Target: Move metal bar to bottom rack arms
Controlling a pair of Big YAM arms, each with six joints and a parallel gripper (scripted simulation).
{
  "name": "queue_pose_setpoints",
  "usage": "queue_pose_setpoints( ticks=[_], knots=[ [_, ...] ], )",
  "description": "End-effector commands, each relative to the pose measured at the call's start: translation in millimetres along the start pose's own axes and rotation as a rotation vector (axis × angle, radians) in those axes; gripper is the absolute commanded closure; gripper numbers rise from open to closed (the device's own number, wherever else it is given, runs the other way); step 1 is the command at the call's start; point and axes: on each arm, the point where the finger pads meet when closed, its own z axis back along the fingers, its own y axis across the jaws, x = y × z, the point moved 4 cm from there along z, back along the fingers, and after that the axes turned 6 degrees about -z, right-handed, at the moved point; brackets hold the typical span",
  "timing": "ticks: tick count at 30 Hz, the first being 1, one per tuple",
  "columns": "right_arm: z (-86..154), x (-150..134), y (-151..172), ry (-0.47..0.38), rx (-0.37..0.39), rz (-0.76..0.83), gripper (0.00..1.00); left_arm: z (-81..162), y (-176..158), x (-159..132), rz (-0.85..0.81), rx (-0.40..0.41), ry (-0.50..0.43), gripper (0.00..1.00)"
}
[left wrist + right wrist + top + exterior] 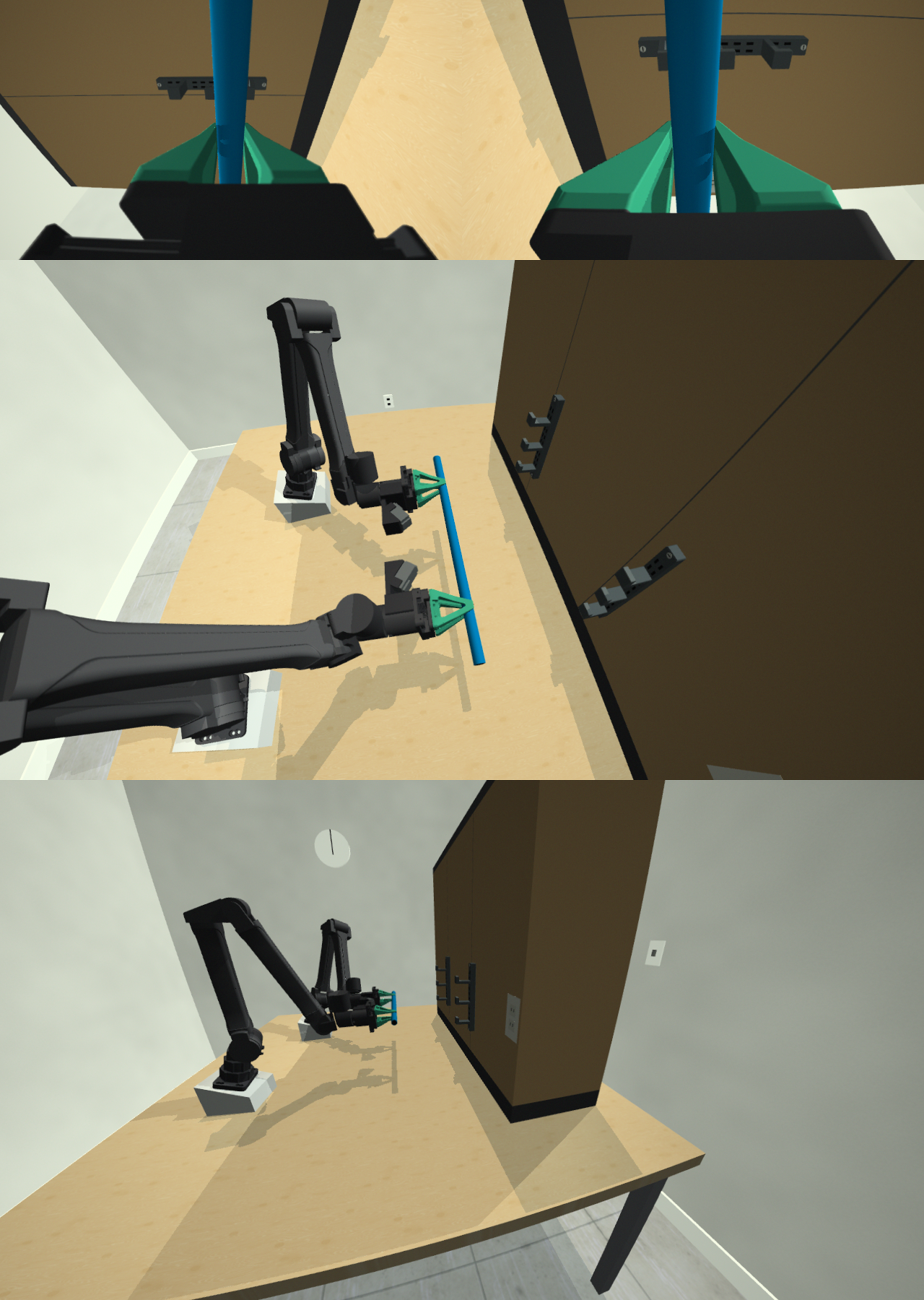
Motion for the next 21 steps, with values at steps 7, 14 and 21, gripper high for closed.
queue_pose_setpoints(
  ticks=[7,14,21],
  knots=[
    [-6.6,10.6,-25.6,-0.009,-0.049,-0.021,1.00,14.1,10.1,-18.3,0.061,0.051,0.026,1.00],
    [-7.8,12.8,-28.4,-0.009,-0.049,-0.021,1.00,16.2,11.0,-20.2,0.061,0.051,0.026,1.00],
    [-9.9,15.9,-32.5,-0.009,-0.049,-0.021,1.00,19.1,12.4,-23.0,0.061,0.051,0.026,1.00]
  ],
)
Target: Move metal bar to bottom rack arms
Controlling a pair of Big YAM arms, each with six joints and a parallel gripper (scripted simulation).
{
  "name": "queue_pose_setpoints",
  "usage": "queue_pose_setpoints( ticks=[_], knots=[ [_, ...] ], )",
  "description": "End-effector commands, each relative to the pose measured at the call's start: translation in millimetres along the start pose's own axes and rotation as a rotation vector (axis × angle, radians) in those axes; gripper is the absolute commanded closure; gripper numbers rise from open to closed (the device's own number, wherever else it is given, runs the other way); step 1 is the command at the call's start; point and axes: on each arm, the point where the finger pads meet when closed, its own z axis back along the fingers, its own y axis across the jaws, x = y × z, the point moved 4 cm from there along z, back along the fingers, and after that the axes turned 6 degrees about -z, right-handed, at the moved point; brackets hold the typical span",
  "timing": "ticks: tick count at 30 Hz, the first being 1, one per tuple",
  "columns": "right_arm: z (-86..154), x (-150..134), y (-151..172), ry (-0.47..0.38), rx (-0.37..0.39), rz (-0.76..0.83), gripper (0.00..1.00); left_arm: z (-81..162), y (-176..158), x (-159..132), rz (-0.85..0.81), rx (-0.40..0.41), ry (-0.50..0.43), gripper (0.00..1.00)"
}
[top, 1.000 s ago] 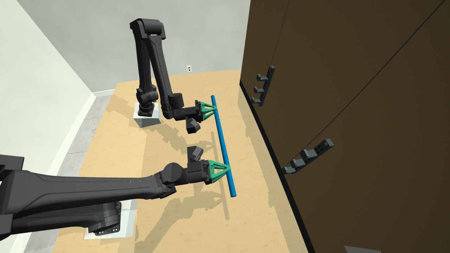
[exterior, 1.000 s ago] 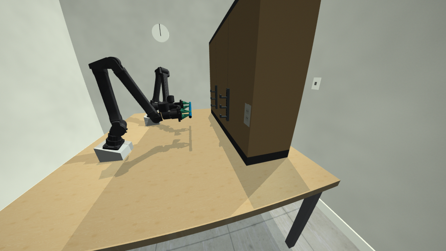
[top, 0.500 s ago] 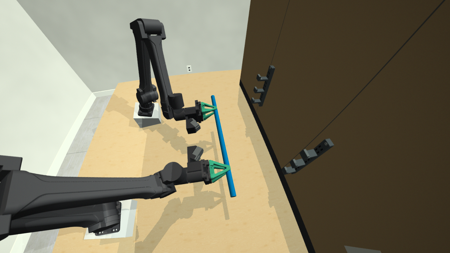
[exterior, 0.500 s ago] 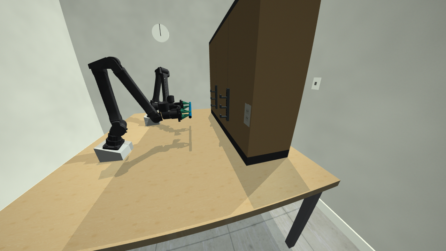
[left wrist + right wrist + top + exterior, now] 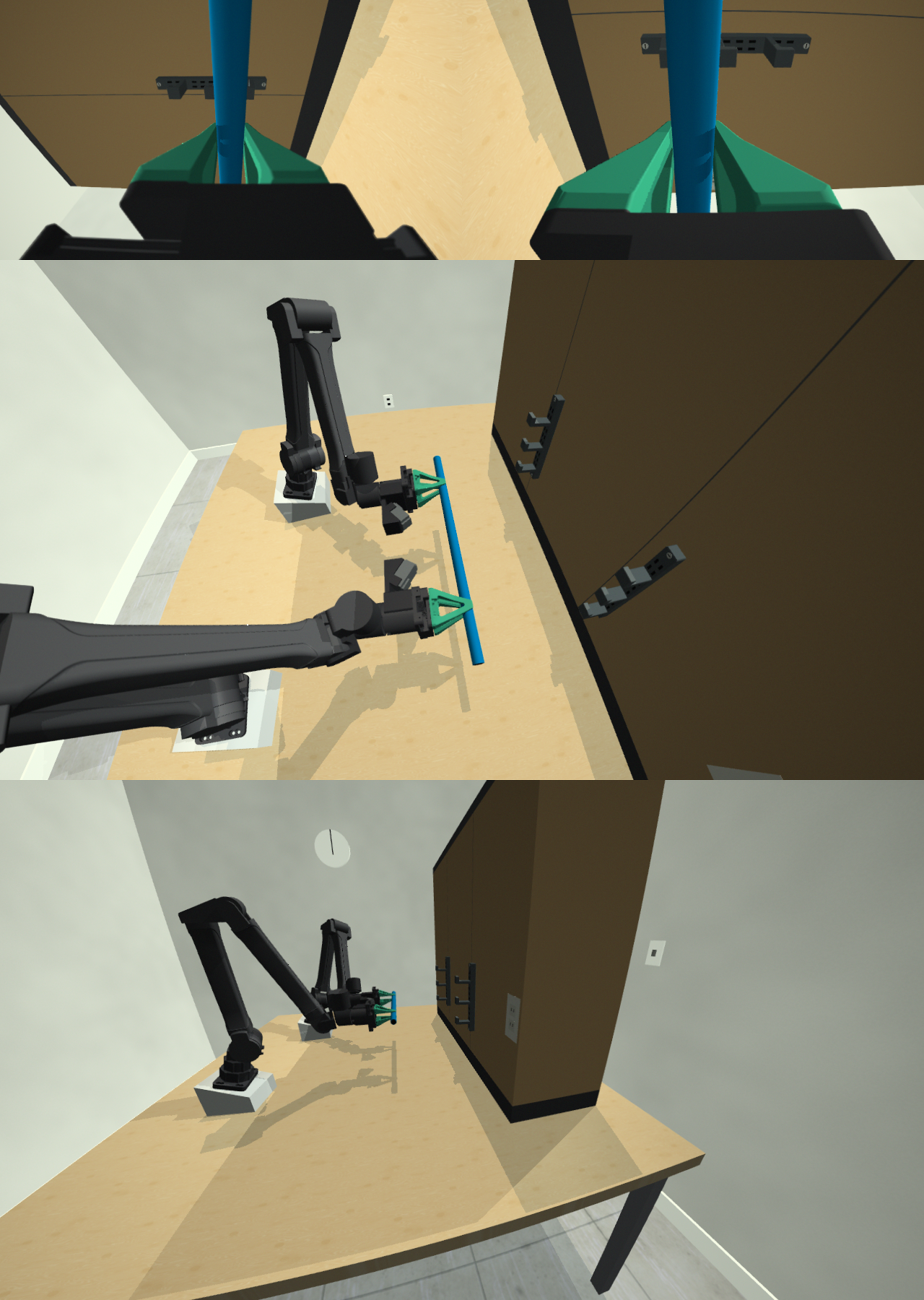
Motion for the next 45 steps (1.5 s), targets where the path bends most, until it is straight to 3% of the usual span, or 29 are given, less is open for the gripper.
queue_pose_setpoints(
  ticks=[1,45],
  knots=[
    [-11,15,-31,-0.023,-0.066,-0.025,1.00,20,13,-23,0.059,0.052,0.025,1.00],
    [-18,19,-36,-0.023,-0.066,-0.025,1.00,37,23,-33,0.059,0.052,0.025,1.00]
  ],
)
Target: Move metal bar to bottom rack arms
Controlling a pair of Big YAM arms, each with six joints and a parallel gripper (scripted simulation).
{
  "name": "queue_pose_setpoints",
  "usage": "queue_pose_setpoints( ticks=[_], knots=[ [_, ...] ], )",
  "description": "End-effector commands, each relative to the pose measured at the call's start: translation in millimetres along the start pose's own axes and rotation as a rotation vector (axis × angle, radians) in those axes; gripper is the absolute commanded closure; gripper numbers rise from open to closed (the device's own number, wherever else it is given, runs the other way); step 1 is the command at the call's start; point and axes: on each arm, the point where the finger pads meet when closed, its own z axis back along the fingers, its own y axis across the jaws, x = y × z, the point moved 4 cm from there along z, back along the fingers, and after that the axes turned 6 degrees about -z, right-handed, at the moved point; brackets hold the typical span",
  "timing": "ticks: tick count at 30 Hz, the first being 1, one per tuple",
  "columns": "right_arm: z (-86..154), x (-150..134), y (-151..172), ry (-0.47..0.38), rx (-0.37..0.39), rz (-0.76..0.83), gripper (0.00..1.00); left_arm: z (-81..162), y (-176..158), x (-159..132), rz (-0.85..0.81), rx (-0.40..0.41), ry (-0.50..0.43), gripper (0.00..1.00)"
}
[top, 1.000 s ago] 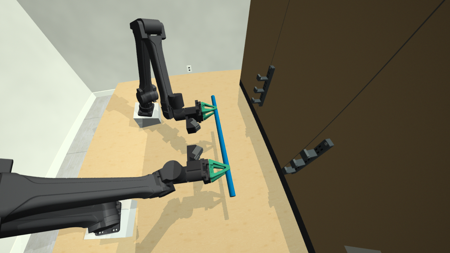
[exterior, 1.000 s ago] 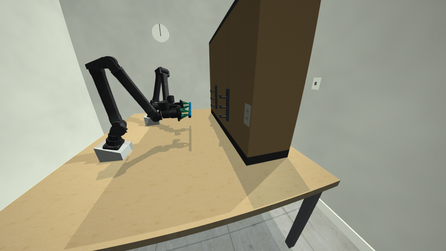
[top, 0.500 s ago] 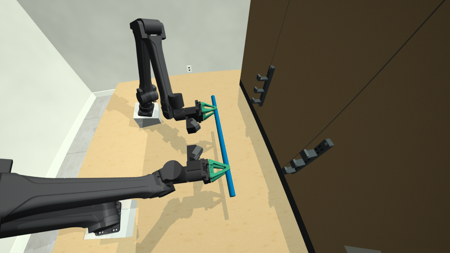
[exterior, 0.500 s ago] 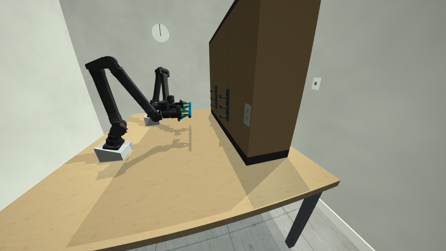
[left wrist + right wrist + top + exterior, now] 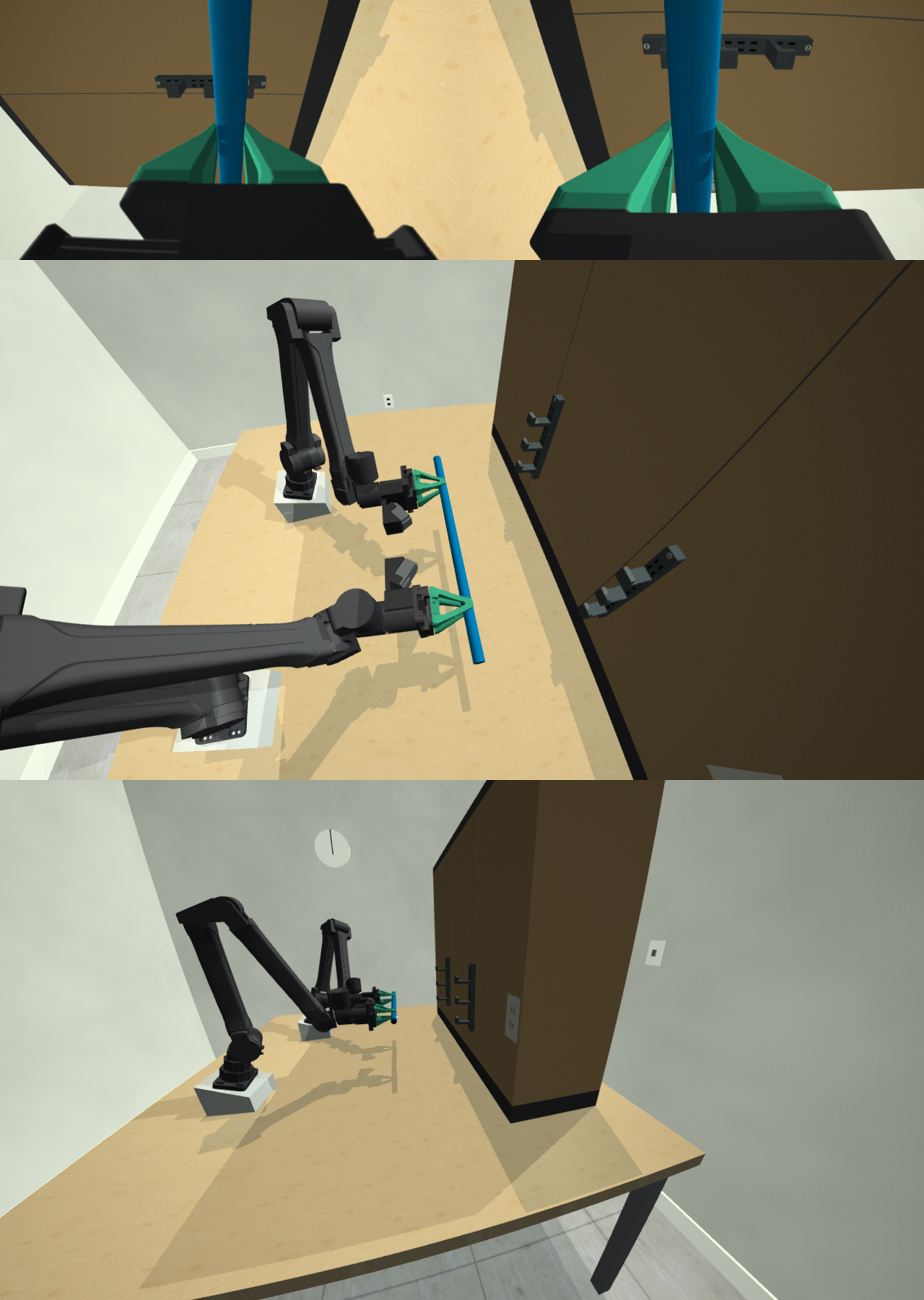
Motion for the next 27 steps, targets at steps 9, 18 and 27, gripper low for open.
queue_pose_setpoints(
  ticks=[9,18,27],
  knots=[
    [-17,18,-35,-0.026,-0.078,-0.031,1.00,42,27,-33,0.055,0.054,0.020,1.00],
    [-17,18,-36,-0.026,-0.078,-0.031,1.00,51,35,-37,0.055,0.054,0.020,1.00],
    [-17,18,-36,-0.026,-0.078,-0.031,1.00,51,37,-35,0.055,0.054,0.020,1.00]
  ],
)
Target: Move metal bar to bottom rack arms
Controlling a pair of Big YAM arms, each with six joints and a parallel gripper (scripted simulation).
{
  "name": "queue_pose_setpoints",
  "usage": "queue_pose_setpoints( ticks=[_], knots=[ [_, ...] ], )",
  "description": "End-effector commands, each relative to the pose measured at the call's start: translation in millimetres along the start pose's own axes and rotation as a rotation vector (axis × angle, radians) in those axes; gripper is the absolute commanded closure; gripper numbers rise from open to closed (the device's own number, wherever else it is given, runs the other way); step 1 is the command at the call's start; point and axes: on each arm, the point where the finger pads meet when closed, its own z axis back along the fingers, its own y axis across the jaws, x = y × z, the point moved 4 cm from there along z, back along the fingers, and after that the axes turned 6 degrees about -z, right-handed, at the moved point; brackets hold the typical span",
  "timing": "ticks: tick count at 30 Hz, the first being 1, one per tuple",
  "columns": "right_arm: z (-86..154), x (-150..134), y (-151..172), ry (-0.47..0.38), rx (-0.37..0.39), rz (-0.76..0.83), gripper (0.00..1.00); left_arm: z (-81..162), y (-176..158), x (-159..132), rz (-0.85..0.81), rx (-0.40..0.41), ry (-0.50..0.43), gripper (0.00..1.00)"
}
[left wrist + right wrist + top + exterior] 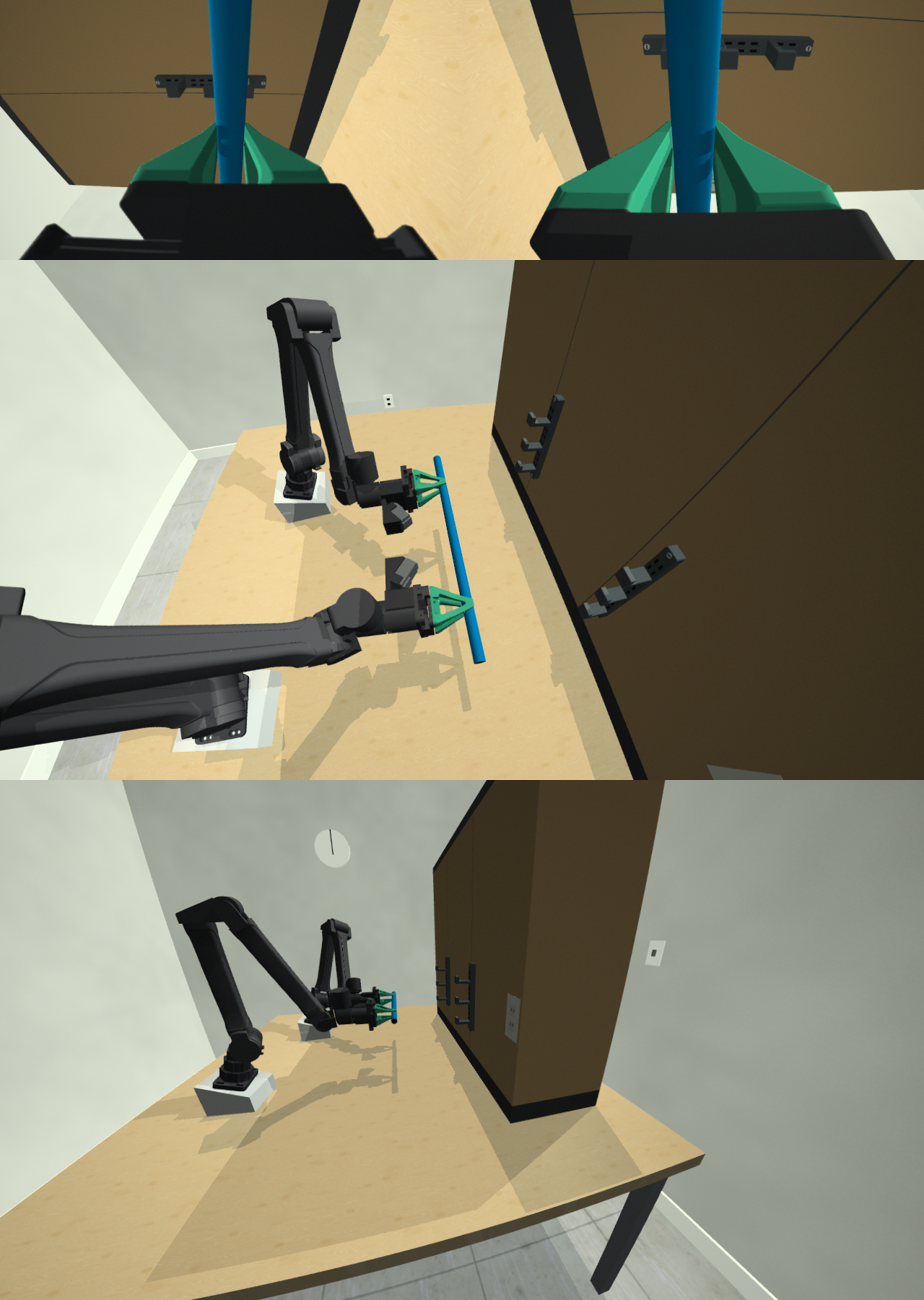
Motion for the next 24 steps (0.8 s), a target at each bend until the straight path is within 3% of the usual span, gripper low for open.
queue_pose_setpoints(
  ticks=[1,20,24],
  knots=[
    [-16,18,-36,-0.026,-0.080,-0.032,1.00,51,37,-35,0.055,0.054,0.018,1.00],
    [-16,18,-37,-0.026,-0.080,-0.032,1.00,49,44,-30,0.055,0.054,0.018,1.00],
    [-16,18,-37,-0.026,-0.080,-0.032,1.00,83,70,-47,0.055,0.054,0.018,1.00]
  ],
)
